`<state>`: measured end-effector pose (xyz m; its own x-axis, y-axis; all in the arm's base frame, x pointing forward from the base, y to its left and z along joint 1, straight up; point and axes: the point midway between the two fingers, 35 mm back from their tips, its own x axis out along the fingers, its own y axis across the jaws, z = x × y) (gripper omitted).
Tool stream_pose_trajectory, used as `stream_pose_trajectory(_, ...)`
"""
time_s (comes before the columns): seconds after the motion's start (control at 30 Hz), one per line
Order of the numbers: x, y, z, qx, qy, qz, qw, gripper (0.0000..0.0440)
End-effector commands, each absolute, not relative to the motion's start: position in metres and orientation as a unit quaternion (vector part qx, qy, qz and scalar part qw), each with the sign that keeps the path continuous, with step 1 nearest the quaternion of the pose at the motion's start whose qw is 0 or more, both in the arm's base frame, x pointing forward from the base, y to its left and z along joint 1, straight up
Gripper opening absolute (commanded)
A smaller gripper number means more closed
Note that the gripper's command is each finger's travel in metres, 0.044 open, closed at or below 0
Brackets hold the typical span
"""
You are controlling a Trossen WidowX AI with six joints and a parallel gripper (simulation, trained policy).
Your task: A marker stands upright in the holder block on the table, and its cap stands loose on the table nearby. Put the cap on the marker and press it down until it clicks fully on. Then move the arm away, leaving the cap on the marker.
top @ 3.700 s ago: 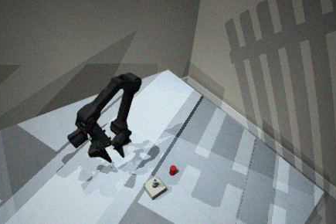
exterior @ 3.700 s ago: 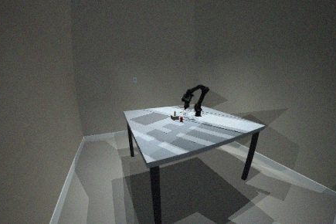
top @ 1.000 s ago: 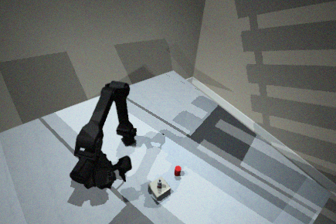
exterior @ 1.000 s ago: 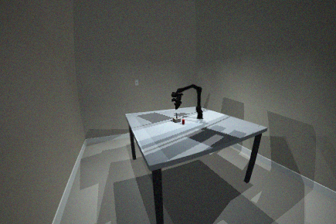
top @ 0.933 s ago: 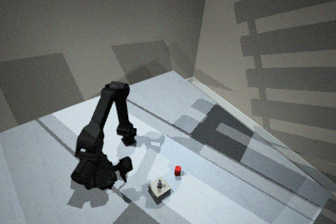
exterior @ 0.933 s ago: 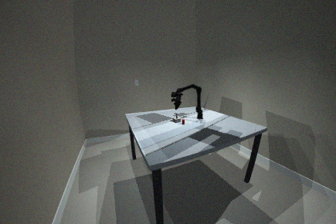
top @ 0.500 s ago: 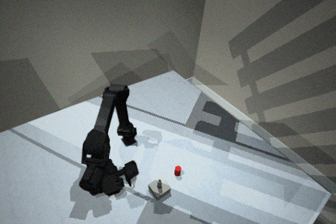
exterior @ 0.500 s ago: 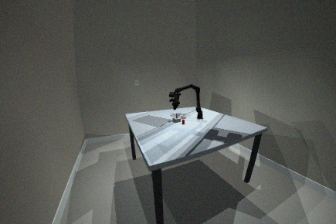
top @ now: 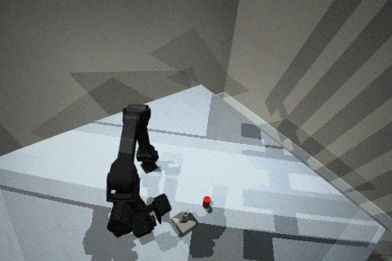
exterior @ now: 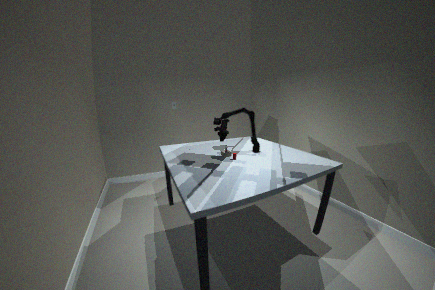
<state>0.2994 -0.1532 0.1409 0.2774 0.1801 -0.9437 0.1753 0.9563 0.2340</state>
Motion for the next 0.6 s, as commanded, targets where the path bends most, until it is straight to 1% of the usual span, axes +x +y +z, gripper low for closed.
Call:
stream_pose_trajectory(0.0,0.305,-0.149,0.141,0.145,0.606,0.001,0.782,0.0320)
stream_pose_trajectory(0.57,0.329,-0.116,0.142,0.127,0.628,0.007,0.767,0.0322)
